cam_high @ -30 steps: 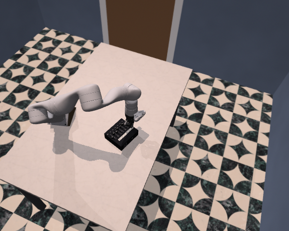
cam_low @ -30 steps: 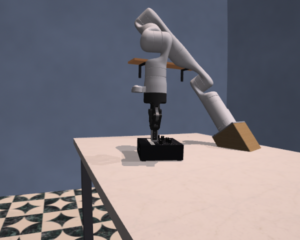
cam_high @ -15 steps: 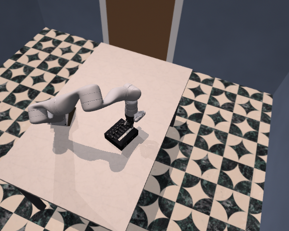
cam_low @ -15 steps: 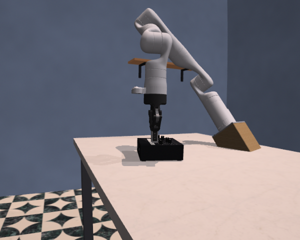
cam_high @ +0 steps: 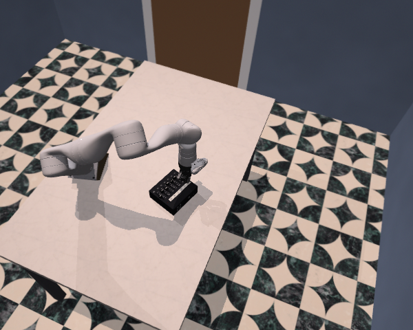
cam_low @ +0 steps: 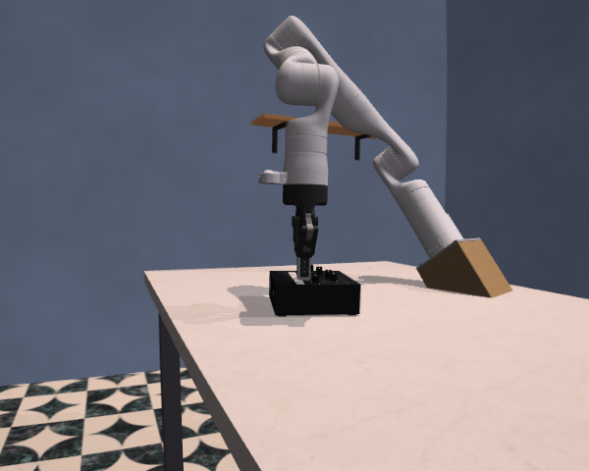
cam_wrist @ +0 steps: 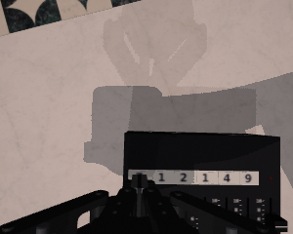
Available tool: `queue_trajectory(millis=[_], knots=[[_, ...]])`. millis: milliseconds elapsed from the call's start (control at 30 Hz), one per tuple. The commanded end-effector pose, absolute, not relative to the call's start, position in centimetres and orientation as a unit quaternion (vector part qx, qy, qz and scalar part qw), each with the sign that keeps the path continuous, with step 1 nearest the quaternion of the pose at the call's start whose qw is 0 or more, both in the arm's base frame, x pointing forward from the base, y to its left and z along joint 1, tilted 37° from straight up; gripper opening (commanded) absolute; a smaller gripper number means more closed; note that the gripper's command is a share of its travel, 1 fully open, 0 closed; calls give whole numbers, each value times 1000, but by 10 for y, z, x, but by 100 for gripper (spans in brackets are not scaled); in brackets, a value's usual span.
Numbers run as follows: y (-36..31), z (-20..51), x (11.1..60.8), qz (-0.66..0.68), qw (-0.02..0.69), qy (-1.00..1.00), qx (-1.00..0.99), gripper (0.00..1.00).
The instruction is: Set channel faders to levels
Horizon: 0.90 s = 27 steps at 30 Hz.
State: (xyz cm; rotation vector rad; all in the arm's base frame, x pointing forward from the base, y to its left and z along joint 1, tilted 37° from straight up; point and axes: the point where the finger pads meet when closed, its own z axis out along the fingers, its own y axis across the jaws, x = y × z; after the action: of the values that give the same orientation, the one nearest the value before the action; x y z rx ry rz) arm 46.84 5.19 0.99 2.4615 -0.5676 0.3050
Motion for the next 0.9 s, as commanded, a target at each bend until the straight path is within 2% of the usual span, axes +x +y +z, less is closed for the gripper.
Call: queue_trajectory(millis=[0,867], knots=[[53,10,468,115,294,-213,925,0],[57,6,457,115,294,-213,925,0]])
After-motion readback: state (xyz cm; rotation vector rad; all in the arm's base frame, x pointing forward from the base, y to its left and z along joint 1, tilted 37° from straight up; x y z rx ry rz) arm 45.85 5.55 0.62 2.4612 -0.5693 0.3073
